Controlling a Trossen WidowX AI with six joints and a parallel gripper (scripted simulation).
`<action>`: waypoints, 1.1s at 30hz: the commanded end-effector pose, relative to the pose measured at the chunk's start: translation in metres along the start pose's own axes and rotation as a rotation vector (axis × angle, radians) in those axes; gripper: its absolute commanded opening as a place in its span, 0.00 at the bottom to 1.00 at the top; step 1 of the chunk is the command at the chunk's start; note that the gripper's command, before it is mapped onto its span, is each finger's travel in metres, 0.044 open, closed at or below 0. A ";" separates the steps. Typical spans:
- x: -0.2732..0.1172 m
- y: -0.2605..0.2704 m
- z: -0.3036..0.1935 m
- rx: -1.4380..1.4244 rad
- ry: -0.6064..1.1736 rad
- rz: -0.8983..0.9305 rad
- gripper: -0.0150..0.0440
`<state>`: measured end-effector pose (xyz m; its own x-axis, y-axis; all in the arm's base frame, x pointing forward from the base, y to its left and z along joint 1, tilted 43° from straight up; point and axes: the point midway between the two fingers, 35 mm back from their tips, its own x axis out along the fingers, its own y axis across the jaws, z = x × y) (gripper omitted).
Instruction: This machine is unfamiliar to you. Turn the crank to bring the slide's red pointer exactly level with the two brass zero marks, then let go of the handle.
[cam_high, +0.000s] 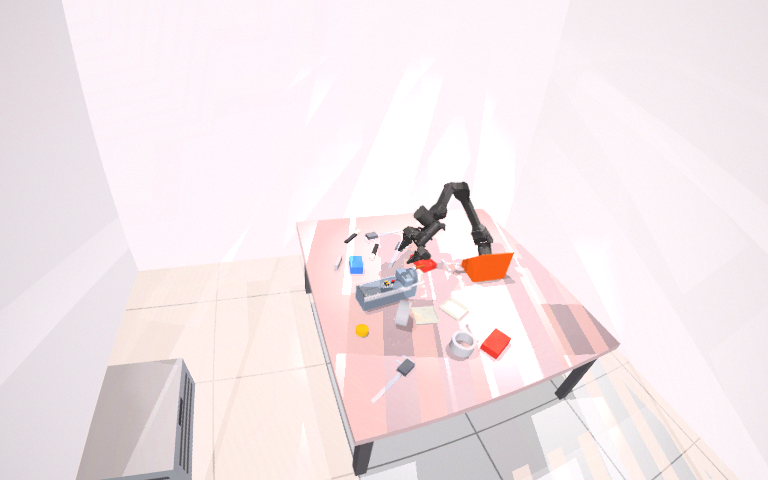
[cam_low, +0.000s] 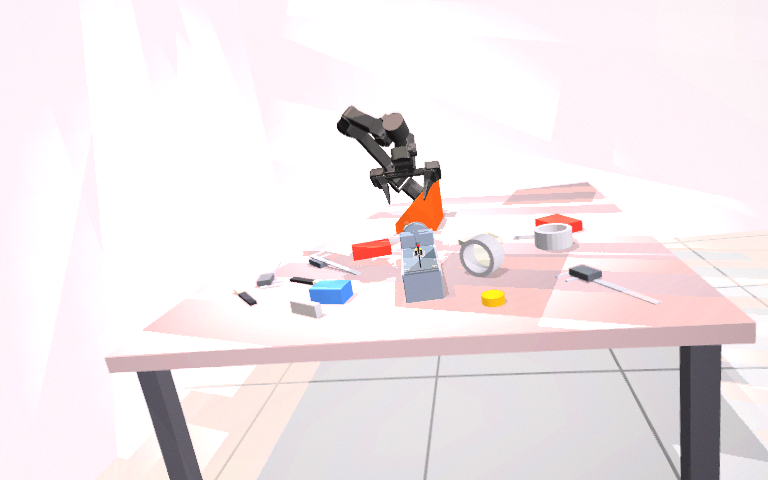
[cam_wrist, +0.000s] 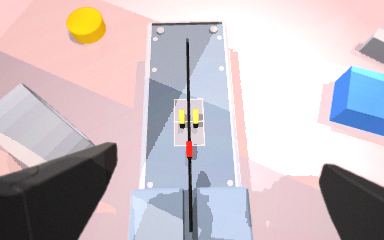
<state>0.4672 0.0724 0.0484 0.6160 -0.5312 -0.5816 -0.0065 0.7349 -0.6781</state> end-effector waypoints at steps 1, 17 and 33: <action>-0.012 -0.004 -0.011 -0.017 -0.010 0.021 1.00; -0.054 -0.023 -0.068 -0.082 -0.058 0.080 1.00; -0.021 -0.025 -0.113 -0.093 -0.066 0.087 1.00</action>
<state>0.3703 0.0246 0.0397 0.6706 -0.4355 -0.6005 -0.1163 0.7378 -0.6649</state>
